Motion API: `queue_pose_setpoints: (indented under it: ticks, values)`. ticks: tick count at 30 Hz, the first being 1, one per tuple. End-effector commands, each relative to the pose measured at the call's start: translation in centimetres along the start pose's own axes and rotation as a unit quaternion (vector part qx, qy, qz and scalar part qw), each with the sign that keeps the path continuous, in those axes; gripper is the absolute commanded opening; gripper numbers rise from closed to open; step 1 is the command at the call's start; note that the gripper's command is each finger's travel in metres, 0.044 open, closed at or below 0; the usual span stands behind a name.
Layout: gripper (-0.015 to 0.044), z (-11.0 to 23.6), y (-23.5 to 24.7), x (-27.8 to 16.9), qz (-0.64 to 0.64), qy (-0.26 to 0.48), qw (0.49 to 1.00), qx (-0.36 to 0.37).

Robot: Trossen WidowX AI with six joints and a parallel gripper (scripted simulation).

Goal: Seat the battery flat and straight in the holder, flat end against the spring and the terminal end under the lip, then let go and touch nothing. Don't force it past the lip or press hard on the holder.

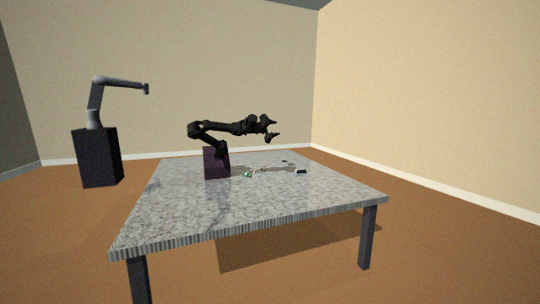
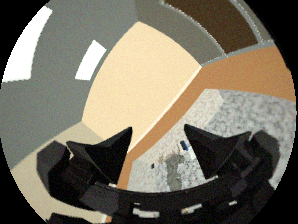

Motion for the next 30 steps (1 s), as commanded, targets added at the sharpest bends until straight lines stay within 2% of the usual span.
queue_pose_setpoints:
  ticks: [1, 6, 10, 15, 19, 30]
  values:
    - [0.0374, -0.1, 0.0, -0.3, -0.005, 0.009, 1.0, -0.003]
    - [0.0243, -2.1, 0.2, -7.4, -0.103, 0.205, 0.968, -0.099]
    - [0.0243, -1.9, 0.3, -13.2, -0.138, 0.344, 0.904, -0.212]
    - [0.0243, 1.1, 0.2, -19.8, -0.099, 0.473, 0.783, -0.391]
    - [0.0243, 3.7, -0.1, -22.5, -0.024, 0.505, 0.71, -0.49]
    - [0.0243, 3.7, -0.5, -23.2, -0.021, 0.506, 0.707, -0.493]
Point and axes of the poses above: the point midway between the two fingers, 35 mm back from their tips, its own z axis back along the fingers, its own y axis across the jaws, x = y × z, the point moved 10 cm from there along z, back along the fingers, and after that the axes turned 6 degrees about z, right-handed, at the moved point
